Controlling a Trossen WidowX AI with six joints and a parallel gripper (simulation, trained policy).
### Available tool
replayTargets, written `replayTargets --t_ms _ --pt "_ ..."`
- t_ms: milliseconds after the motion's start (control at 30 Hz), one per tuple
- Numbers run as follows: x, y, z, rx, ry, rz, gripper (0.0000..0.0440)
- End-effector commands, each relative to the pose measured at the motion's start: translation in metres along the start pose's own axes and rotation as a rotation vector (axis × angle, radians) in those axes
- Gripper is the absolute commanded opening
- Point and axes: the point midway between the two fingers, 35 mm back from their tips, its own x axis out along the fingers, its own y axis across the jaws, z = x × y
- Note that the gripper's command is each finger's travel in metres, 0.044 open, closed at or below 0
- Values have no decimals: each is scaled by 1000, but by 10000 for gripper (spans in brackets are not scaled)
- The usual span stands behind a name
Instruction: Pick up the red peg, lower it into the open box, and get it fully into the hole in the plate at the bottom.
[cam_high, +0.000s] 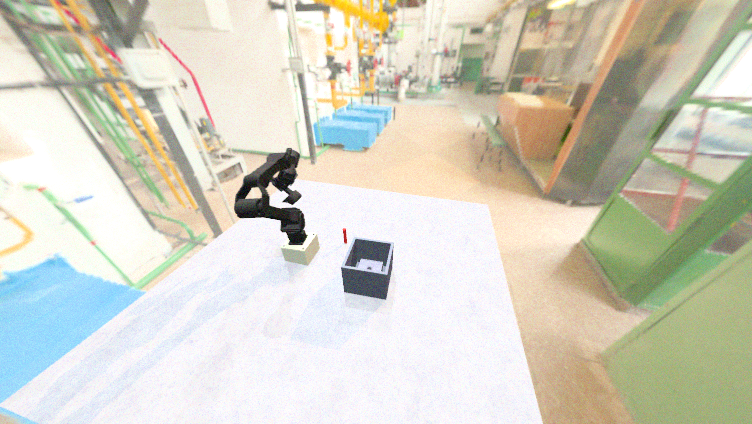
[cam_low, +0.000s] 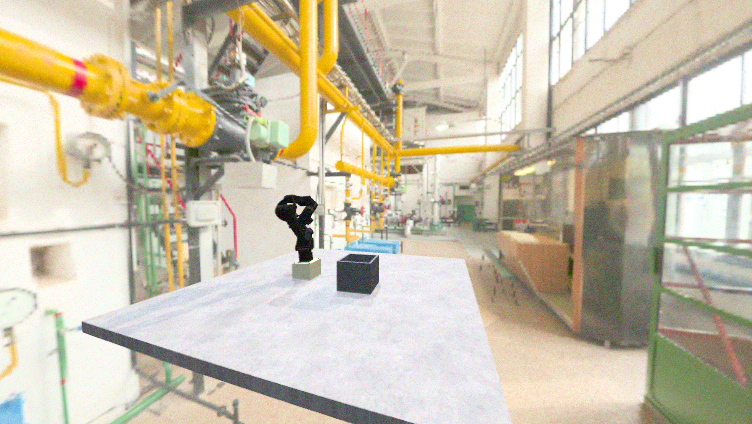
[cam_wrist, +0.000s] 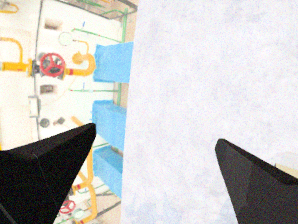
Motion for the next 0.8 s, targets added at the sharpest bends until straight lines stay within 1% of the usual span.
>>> replayTargets --t_ms 0,400,767 --pt "-3 -9 7 117 -22 -61 440" --pt "-17 -37 24 485 -116 -234 440" --pt "-36 -62 34 821 -228 -377 440"
